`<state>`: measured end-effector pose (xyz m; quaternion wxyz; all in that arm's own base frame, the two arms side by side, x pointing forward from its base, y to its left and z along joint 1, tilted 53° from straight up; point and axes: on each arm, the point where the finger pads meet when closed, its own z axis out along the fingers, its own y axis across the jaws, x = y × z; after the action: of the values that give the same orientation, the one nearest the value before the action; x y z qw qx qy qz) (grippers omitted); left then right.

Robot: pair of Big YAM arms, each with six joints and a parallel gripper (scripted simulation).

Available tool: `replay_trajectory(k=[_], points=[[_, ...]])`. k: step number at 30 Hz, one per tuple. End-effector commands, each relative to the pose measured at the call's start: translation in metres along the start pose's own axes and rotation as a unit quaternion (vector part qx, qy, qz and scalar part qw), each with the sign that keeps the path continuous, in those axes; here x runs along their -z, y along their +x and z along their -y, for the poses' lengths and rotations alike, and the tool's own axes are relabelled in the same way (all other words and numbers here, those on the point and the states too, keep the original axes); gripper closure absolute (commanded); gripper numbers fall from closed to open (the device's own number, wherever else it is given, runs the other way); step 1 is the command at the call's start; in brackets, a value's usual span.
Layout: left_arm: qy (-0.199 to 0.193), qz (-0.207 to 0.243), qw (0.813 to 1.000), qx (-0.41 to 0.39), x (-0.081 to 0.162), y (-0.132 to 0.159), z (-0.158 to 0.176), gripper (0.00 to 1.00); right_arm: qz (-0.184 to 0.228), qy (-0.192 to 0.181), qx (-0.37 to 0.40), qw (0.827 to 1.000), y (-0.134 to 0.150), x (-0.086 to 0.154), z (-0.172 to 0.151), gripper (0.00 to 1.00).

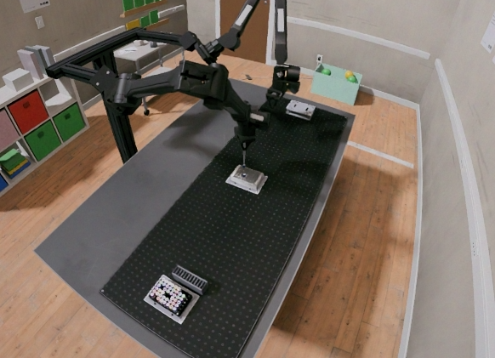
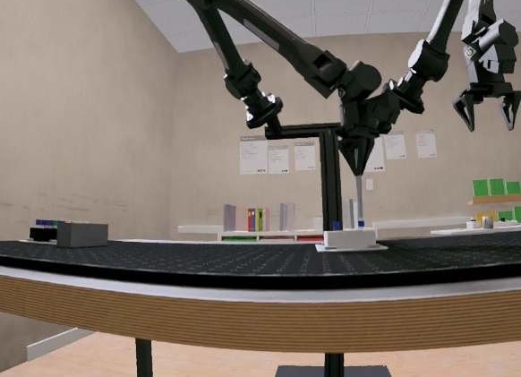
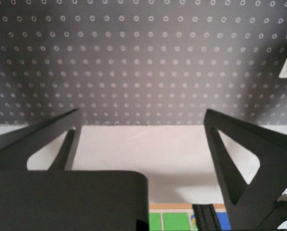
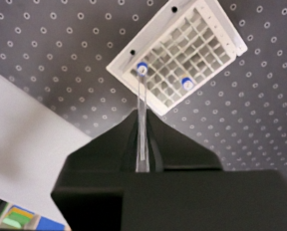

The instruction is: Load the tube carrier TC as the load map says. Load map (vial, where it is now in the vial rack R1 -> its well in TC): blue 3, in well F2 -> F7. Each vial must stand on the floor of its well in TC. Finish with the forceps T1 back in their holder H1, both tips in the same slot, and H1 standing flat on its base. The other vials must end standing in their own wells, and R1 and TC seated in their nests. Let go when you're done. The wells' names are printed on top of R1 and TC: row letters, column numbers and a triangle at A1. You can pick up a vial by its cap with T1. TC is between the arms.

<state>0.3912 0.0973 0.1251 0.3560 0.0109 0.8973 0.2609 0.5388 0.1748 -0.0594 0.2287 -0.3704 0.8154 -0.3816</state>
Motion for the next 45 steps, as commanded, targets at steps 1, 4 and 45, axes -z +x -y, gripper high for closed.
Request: replay_trajectory(k=[1, 4, 45], points=[[-0.001, 0.007, 1.0, -0.001, 0.0009, -0.0036, -0.0014, 0.0, -0.006, 0.0, -0.003, 1.0, 0.0025, -0.0134, 0.0038, 0.93], [-0.001, 0.007, 1.0, -0.001, 0.0009, -0.0036, -0.0014, 0.0, -0.006, 0.0, -0.003, 1.0, 0.0023, -0.014, 0.0039, 0.93], [-0.001, 0.007, 1.0, -0.001, 0.0009, -0.0036, -0.0014, 0.0, -0.008, 0.0, -0.003, 1.0, 0.0035, -0.0167, 0.0033, 0.93]])
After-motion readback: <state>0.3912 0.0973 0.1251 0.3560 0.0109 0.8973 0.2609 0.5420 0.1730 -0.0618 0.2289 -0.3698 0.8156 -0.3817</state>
